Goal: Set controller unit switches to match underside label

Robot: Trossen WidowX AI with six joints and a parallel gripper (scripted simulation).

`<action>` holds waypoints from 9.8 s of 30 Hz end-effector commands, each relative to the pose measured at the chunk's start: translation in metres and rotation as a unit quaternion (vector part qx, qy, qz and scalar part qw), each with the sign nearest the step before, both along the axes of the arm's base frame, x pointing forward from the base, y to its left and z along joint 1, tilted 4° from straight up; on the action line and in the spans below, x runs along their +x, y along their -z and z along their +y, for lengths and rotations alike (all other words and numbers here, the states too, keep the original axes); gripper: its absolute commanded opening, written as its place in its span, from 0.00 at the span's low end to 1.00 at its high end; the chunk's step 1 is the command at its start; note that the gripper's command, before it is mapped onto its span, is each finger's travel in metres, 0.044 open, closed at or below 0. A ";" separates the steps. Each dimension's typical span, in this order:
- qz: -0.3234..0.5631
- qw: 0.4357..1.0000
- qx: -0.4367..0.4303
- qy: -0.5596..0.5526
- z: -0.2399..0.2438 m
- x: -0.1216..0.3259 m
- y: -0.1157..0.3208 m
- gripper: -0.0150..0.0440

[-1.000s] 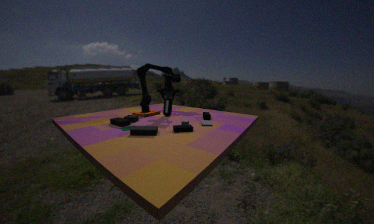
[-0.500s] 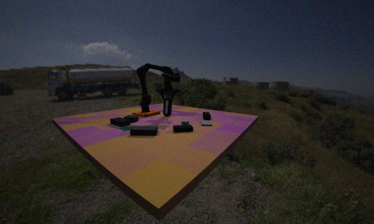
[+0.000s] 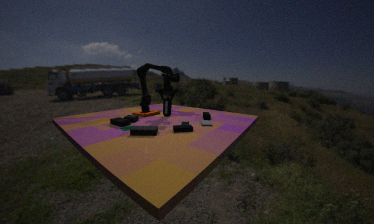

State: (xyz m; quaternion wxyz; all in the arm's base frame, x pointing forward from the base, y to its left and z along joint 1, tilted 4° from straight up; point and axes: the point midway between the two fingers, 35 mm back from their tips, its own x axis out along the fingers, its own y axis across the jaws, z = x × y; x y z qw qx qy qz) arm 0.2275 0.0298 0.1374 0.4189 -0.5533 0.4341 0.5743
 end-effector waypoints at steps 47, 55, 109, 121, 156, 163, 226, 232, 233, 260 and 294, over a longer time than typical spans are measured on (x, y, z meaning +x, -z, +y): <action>0.002 1.000 -0.008 -0.001 -0.042 0.012 0.008 0.83; 0.002 1.000 -0.009 -0.001 -0.048 0.013 0.009 0.83; 0.002 1.000 -0.010 -0.001 -0.086 0.023 0.025 0.83; 0.002 1.000 -0.010 -0.001 -0.094 0.025 0.030 0.83; 0.002 1.000 -0.011 -0.001 -0.115 0.030 0.046 0.83; 0.001 1.000 -0.011 -0.001 -0.118 0.031 0.050 0.83; 0.001 1.000 -0.012 -0.001 -0.144 0.036 0.090 0.83; 0.001 1.000 -0.012 -0.001 -0.145 0.037 0.095 0.83; 0.001 1.000 -0.013 -0.001 -0.146 0.037 0.096 0.83; -0.003 1.000 -0.019 0.003 -0.151 0.039 0.104 1.00; -0.003 1.000 -0.017 0.003 -0.092 0.025 0.063 1.00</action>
